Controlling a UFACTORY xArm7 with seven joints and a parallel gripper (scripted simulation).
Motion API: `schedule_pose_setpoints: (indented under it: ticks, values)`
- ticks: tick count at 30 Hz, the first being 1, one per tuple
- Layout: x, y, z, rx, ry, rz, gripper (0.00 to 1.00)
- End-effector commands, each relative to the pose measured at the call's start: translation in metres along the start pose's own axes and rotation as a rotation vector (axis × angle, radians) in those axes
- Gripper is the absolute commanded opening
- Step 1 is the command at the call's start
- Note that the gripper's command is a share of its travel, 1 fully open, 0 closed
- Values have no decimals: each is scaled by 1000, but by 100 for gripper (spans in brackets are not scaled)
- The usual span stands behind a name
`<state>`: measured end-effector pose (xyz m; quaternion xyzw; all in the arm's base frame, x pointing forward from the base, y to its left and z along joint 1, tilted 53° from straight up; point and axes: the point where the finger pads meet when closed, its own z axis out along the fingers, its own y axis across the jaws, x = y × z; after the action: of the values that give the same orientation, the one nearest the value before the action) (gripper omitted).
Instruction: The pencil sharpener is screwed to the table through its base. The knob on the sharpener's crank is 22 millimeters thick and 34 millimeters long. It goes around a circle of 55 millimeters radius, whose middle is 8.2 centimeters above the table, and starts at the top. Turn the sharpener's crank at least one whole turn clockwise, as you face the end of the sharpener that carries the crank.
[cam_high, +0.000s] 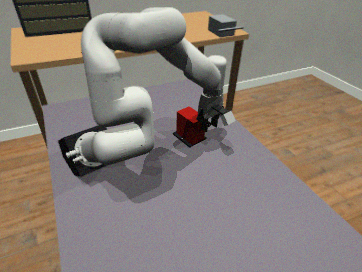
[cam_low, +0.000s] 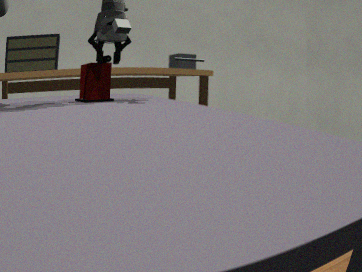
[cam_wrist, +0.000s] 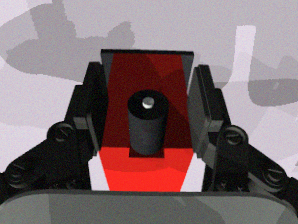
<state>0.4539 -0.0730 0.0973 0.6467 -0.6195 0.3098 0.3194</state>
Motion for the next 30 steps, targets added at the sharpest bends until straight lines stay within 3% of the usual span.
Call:
schedule_pose_setpoints:
  ticks: [1, 12, 30]
  values:
    - [0, -1, -2, 4, -1, 0, 54]
    - [0, -1, -10, 4, -1, 0, 54]
    - [0, -1, -52, 4, -1, 0, 54]
